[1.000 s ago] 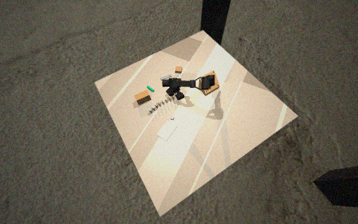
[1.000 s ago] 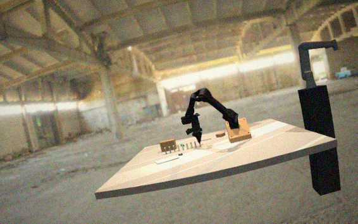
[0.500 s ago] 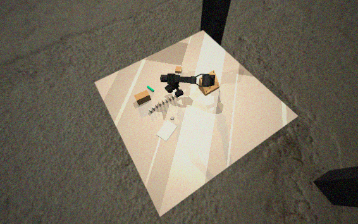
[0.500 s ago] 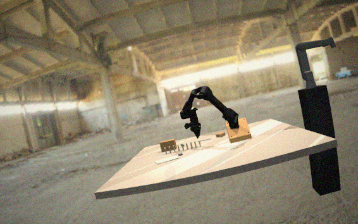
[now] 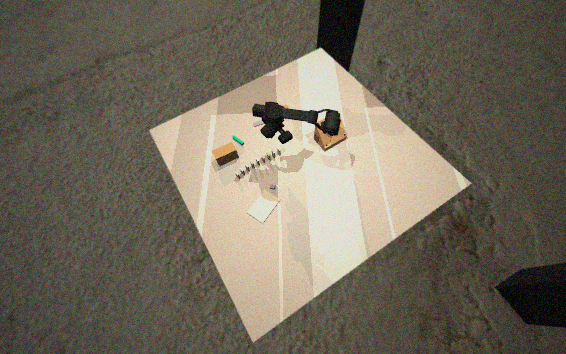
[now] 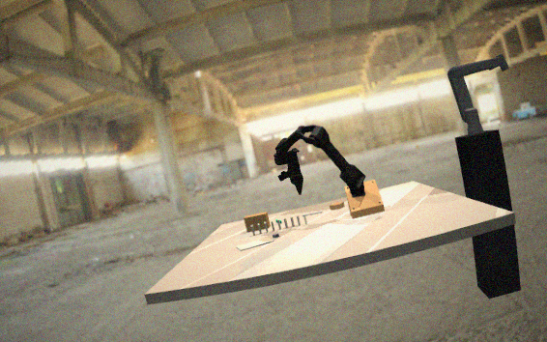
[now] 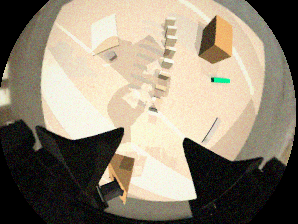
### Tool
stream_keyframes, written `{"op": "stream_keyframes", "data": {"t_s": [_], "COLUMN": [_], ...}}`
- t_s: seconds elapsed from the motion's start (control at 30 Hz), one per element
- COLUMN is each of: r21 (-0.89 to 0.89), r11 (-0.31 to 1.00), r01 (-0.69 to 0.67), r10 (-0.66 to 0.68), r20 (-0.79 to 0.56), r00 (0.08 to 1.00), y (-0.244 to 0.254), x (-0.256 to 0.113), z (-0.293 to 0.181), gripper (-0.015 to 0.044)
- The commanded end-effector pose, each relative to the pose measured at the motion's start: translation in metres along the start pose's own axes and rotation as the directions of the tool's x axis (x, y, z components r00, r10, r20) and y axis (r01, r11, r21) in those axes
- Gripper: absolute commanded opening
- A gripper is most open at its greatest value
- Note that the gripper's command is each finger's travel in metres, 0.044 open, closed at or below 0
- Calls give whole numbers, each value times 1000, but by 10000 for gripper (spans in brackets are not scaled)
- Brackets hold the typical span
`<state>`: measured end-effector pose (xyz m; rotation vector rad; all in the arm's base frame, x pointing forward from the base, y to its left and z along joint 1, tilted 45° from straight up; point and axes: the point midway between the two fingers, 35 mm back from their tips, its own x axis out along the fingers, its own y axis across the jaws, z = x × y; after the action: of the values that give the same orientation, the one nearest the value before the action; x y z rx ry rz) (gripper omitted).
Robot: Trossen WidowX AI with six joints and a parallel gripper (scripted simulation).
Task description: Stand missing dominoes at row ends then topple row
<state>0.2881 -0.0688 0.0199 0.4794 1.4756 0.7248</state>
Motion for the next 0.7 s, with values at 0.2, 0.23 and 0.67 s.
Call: {"op": "stream_keyframes", "data": {"t_s": [0.2,0.23,0.67], "r21": [-788,-845,-992], "r11": [616,535,128], "r01": [-7,-7,-7], "r10": [2,3,6], "r20": [-7,-7,-7], "r00": [1000,1000,1000], "y": [3,3,6], "x": [36,40,57], "z": [-23,-26,-38], "gripper": [125,99,0]}}
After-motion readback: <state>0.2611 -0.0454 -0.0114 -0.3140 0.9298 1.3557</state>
